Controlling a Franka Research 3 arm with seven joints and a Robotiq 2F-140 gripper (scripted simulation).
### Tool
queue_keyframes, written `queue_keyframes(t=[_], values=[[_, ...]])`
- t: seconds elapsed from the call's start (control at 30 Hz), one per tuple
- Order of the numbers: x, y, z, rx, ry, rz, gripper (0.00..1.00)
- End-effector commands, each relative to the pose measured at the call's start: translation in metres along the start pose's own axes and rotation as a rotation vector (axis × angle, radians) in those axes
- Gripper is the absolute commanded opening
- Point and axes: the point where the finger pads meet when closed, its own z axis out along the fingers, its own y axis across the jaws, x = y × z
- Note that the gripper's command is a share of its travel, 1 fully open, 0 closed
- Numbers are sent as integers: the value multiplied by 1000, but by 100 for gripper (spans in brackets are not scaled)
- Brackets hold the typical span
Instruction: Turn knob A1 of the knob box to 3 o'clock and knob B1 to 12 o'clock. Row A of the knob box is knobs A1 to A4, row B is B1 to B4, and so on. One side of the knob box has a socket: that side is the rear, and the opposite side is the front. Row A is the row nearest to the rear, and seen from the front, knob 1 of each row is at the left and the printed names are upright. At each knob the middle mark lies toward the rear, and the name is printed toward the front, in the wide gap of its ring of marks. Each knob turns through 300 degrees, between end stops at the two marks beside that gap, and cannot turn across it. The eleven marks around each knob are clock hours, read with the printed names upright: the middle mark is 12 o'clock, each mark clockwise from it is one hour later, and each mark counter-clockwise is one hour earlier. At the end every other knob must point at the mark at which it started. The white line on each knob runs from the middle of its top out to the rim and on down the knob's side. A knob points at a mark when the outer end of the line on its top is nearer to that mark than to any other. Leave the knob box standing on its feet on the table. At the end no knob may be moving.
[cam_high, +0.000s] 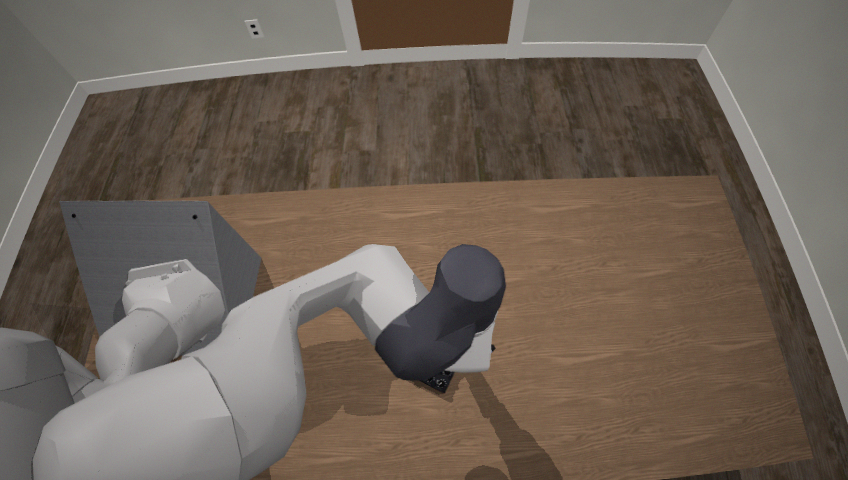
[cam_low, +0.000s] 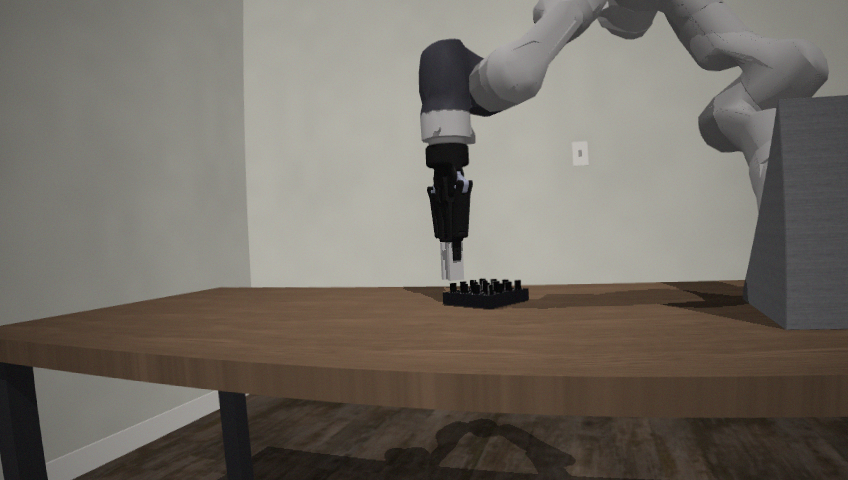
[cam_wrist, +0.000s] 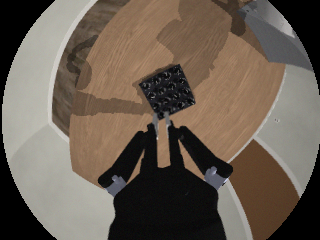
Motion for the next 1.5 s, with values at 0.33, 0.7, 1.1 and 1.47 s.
queue_keyframes(t=[0.33, 0.7, 1.1, 1.47], values=[[0, -1, 1, 0, 0, 5, 12], [0, -1, 1, 0, 0, 5, 12], [0, -1, 7, 0, 0, 5, 12], [0, -1, 14, 0, 0, 5, 12]])
